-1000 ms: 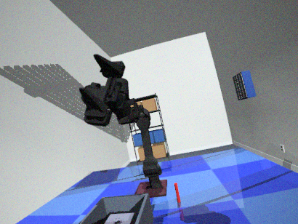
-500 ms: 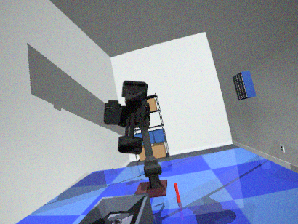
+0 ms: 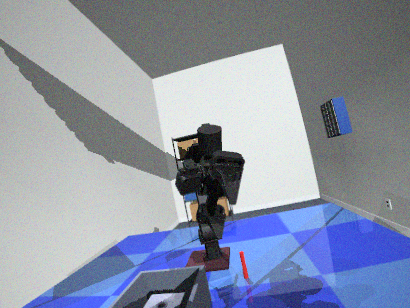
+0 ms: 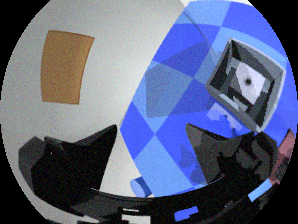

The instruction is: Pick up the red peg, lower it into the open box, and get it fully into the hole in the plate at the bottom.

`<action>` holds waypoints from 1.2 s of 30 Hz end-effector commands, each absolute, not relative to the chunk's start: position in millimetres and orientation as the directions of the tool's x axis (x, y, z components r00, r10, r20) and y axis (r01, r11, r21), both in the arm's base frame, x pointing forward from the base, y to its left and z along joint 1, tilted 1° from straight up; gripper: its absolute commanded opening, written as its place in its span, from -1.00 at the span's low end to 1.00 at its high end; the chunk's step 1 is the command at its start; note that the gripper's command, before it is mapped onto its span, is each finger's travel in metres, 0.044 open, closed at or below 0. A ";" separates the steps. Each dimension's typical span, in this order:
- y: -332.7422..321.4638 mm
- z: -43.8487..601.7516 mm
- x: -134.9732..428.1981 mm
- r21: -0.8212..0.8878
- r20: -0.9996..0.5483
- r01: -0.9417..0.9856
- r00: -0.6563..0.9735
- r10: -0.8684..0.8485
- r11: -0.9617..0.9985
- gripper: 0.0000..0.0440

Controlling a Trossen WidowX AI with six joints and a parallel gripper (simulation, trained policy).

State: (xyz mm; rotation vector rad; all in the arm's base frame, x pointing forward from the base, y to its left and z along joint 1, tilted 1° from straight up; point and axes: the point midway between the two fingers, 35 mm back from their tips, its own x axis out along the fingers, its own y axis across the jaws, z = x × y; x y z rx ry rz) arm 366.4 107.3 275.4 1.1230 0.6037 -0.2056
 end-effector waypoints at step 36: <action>129.3 97.1 167.3 -0.007 -0.993 0.658 0.083 -0.082 0.753 1.00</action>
